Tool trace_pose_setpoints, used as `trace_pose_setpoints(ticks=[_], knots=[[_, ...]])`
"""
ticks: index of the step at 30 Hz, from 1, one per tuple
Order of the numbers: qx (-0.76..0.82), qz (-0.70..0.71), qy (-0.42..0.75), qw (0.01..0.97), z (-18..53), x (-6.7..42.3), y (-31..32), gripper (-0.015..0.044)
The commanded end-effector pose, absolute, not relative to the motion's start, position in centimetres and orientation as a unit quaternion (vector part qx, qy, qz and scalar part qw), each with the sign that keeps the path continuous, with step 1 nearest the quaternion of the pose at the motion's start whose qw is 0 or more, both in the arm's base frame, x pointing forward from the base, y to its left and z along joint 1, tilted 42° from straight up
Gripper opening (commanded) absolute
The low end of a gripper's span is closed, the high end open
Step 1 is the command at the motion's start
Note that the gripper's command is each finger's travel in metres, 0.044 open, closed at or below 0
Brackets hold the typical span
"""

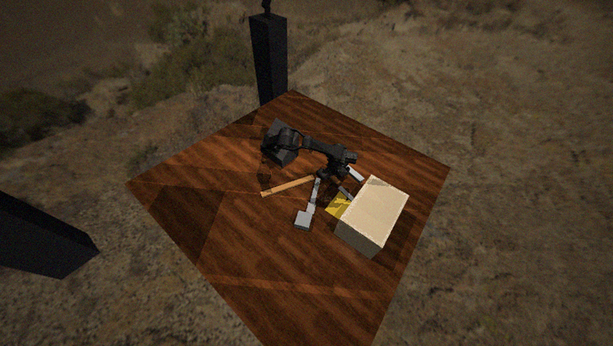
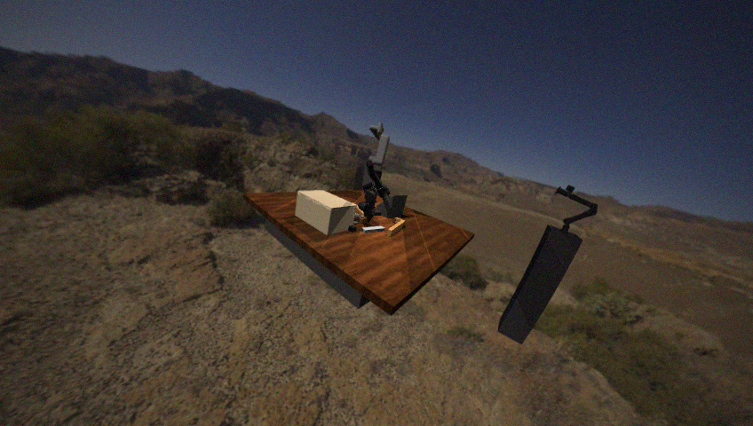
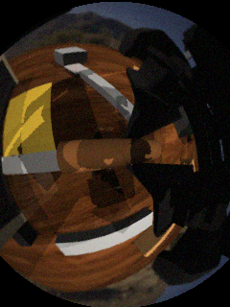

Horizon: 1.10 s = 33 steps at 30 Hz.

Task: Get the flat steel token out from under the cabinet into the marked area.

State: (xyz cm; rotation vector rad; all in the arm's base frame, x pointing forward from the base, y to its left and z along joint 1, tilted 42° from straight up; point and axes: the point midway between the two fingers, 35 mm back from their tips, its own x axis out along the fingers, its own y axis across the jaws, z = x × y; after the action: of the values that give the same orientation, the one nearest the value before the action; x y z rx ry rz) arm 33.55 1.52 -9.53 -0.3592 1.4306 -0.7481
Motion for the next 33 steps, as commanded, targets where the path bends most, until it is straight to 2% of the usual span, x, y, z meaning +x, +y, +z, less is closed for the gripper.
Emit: trace_pose_setpoints(ticks=[1,33], knots=[[-0.161,-0.333,0.638,0.675,-9.7,32.7,1.6,0.0000],[-0.161,-0.333,0.639,0.674,-10.5,28.5,2.7,0.0000]])
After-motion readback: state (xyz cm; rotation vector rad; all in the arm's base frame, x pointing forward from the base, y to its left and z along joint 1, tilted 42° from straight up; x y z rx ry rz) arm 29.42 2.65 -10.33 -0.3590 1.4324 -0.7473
